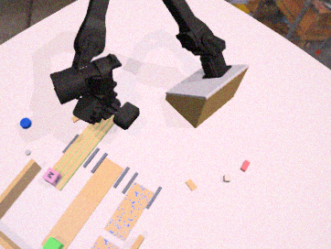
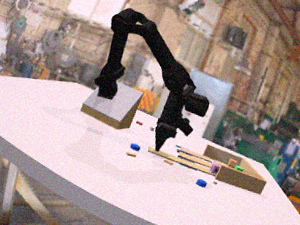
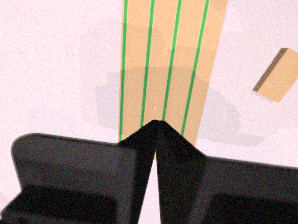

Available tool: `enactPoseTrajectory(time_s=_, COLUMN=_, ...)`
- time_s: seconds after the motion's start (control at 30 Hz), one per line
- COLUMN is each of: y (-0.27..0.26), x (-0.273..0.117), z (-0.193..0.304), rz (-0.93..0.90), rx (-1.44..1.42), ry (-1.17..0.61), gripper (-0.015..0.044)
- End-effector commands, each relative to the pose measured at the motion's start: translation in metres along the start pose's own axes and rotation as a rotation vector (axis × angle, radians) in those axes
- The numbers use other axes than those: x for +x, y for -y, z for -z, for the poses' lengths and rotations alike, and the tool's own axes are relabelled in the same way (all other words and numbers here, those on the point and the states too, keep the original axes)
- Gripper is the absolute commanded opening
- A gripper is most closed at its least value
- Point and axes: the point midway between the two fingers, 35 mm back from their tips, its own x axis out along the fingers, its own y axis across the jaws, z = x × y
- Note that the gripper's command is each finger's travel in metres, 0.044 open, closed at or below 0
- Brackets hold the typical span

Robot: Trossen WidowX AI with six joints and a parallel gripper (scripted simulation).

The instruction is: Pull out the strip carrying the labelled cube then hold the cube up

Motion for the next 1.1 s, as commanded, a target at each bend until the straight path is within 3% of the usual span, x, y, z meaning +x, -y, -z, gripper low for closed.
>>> enactPoseTrajectory(time_s=0.0, y=-0.002, x=0.007, z=0.016, rz=-0.01, rx=-0.008, ry=-0.033, gripper=0.0)
enactPoseTrajectory(time_s=1.07, y=-0.002, x=0.006, z=0.058, rz=-0.01, rx=-0.009, ry=-0.035, gripper=0.0)
